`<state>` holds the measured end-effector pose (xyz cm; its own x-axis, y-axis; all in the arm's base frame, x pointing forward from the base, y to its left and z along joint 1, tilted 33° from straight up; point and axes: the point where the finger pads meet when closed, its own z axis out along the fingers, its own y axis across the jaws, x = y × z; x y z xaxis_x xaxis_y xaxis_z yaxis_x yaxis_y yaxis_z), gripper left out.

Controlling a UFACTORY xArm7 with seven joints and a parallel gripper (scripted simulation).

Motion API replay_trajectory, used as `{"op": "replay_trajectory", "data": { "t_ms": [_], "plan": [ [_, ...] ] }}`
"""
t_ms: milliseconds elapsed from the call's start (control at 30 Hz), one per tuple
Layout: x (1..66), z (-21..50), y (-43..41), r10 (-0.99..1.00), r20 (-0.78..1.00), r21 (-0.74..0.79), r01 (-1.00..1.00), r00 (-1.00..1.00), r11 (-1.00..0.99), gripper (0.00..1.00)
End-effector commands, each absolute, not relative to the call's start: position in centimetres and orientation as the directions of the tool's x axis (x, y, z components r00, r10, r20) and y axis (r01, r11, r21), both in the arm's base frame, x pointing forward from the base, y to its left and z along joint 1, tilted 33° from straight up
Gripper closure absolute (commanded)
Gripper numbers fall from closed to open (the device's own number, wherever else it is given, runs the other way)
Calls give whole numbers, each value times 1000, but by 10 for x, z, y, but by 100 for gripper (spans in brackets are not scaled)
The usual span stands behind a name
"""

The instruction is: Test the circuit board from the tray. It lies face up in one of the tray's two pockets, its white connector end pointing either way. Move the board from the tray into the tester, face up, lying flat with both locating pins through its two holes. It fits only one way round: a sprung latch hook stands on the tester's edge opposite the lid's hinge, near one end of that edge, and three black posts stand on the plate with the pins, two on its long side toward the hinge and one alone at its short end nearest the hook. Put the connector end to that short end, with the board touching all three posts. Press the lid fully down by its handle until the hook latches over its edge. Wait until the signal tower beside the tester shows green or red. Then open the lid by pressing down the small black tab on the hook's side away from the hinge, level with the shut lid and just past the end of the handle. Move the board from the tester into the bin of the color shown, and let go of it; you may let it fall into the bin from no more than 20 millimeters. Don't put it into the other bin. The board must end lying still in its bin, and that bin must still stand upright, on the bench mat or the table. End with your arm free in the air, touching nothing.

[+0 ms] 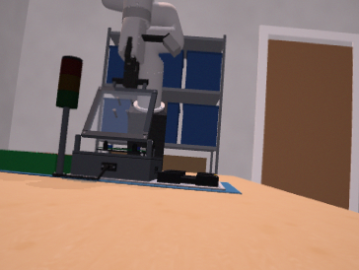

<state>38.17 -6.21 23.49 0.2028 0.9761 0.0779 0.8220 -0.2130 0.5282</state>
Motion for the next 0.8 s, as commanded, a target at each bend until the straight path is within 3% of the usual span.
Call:
{"op": "replay_trajectory", "data": {
  "t_ms": [0, 767],
  "plan": [
    [367, 199, -57, 976, 76, 541, 814, 204, -212, 100],
    [367, 127, -52, 976, 71, 544, 812, 206, -211, 100]
  ]
}}
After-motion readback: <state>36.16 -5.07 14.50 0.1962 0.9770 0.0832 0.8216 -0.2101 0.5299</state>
